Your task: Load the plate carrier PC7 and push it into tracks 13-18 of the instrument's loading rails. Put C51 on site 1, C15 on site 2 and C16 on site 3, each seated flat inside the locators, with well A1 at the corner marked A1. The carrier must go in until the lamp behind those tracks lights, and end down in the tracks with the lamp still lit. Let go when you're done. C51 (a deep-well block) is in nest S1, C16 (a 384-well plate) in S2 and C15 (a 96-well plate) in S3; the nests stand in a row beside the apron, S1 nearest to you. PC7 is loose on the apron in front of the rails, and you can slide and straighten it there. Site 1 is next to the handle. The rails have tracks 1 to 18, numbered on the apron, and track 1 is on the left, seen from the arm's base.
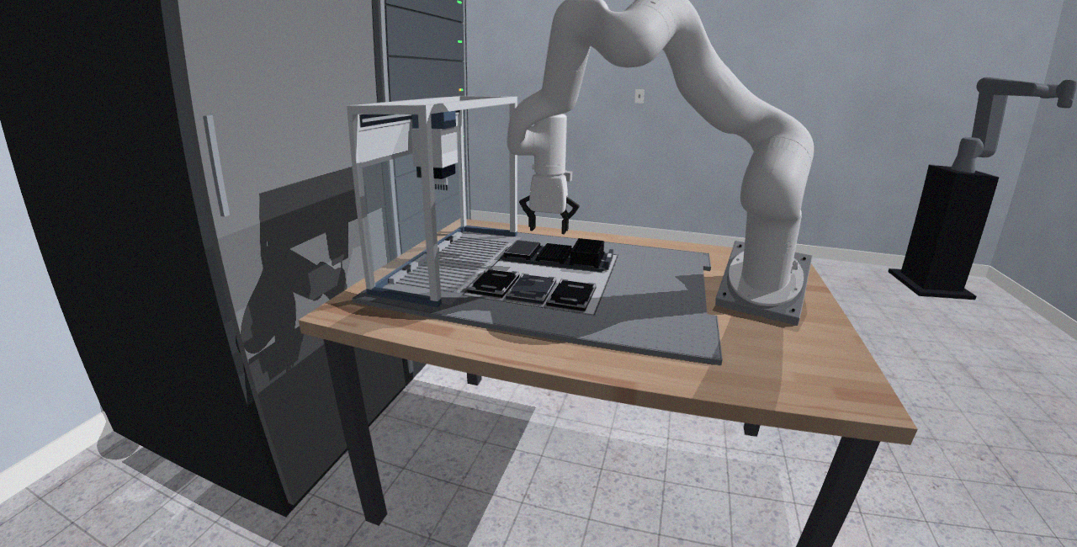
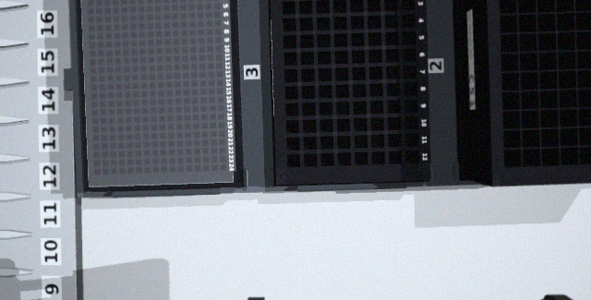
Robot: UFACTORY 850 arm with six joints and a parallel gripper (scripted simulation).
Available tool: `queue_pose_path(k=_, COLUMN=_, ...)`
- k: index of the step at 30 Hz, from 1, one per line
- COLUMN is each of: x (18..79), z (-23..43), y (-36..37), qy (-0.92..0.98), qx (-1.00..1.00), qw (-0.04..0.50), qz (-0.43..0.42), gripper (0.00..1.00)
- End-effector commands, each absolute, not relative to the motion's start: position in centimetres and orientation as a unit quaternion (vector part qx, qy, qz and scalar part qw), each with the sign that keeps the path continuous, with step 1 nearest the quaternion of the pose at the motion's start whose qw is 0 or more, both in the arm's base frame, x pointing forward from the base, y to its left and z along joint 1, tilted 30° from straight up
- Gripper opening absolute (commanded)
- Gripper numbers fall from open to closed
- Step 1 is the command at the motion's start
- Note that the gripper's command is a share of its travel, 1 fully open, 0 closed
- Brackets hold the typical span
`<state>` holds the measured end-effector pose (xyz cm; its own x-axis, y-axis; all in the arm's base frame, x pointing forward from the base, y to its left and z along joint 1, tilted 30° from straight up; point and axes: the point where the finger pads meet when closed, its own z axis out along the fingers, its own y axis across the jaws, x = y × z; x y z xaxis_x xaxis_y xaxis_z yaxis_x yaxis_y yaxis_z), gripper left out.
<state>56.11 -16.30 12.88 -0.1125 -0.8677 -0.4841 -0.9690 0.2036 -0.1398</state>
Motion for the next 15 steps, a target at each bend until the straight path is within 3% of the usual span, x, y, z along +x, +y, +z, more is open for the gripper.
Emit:
queue_pose_path(k=1, x=56.37, z=12.98, y=-16.24, qy=0.738, qx=-0.622, qw=0.238, qz=0.106, gripper=1.00)
queue_pose_path(k=15, x=56.49, z=12.55, y=-16.01, qy=0.738, qx=-0.622, qw=0.238, qz=0.106, gripper=1.00)
